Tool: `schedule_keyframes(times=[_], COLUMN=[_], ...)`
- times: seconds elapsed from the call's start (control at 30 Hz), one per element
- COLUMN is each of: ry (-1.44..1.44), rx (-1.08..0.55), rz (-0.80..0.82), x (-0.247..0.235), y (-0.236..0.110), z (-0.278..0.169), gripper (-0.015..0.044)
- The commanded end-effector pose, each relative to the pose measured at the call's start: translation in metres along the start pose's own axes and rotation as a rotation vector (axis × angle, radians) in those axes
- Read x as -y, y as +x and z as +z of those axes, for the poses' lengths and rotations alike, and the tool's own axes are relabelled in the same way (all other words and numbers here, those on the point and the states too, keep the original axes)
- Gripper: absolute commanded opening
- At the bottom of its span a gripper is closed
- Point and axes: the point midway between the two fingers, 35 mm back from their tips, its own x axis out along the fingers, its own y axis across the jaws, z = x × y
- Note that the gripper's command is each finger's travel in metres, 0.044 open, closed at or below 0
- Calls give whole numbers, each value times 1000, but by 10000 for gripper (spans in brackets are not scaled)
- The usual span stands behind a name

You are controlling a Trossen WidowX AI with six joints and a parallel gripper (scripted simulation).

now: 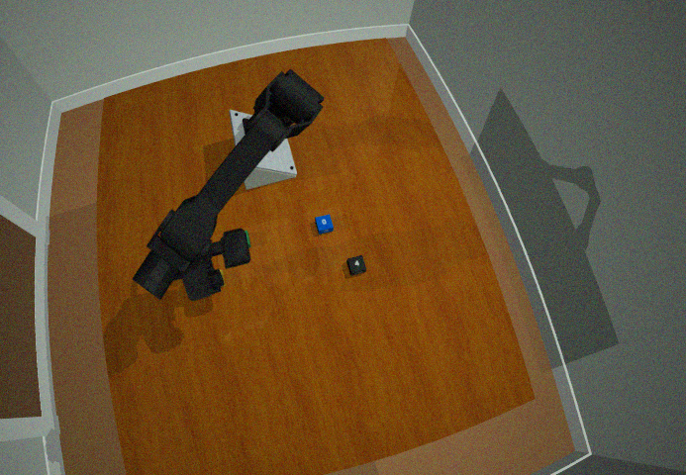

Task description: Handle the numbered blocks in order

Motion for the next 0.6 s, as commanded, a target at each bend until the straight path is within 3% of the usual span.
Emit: schedule_keyframes(times=[0.0,0.13,0.57], ry=[-10,-10,-9], rx=[24,24,23], rz=[-23,-23,-23], x=[2,1,-4], y=[-59,-62,-63], z=[1,0,-3], gripper=[216,120,120])
